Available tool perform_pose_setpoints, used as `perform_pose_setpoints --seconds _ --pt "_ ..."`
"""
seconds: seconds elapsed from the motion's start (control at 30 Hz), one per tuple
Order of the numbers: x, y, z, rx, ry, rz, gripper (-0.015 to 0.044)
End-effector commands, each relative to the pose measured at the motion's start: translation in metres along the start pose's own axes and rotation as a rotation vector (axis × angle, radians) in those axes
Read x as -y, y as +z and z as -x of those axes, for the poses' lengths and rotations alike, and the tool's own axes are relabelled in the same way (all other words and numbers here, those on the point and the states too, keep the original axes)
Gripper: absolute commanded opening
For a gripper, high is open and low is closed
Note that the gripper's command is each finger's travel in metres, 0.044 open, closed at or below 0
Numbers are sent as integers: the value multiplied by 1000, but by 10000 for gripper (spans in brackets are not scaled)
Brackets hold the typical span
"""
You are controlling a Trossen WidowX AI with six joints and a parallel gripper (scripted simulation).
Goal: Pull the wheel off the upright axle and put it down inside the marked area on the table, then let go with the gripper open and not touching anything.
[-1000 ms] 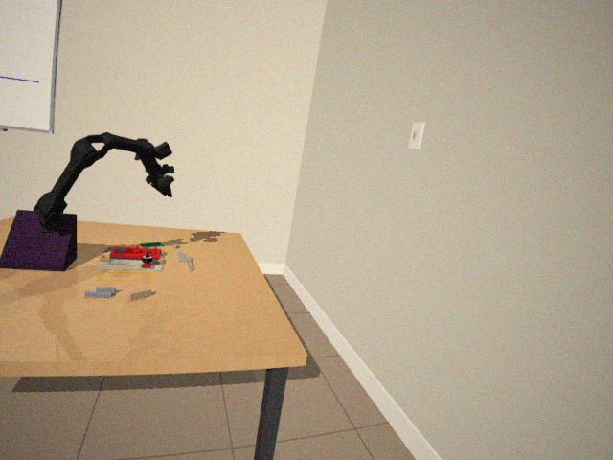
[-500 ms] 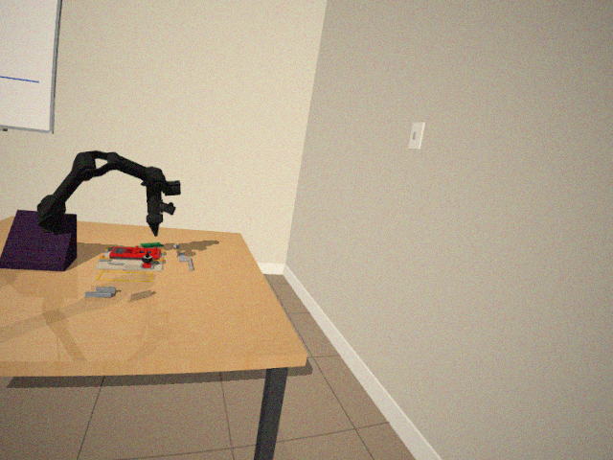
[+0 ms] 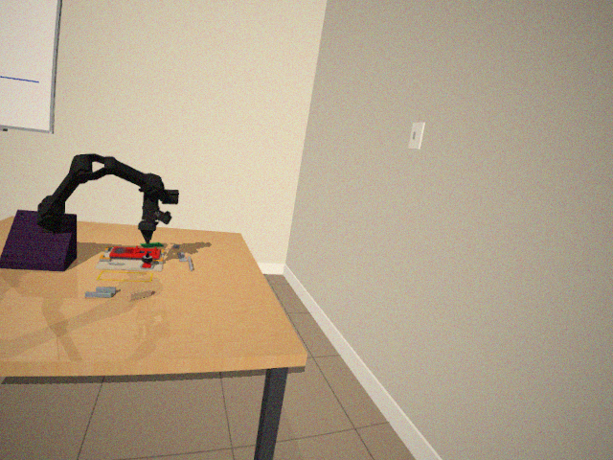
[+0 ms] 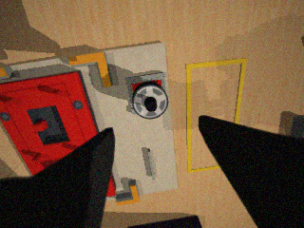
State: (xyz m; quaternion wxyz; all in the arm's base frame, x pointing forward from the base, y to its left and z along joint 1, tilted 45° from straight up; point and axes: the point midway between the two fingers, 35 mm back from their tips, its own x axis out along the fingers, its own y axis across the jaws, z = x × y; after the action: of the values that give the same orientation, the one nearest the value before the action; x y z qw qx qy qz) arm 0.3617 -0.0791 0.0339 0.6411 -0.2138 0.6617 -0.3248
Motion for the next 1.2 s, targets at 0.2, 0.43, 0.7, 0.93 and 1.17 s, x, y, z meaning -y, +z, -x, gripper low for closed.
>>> perform_pose_setpoints --seconds 0.2,0.43,0.7,0.93,1.17 --pt "0 -1 -48 -5 -5 5 300" --pt "2 -3 -75 -5 -8 4 300" --pt "3 -3 -73 -13 -4 -5 195" --pt "3 -3 -73 -13 -4 -5 109" --pt "3 -3 -71 -13 -4 -5 0"
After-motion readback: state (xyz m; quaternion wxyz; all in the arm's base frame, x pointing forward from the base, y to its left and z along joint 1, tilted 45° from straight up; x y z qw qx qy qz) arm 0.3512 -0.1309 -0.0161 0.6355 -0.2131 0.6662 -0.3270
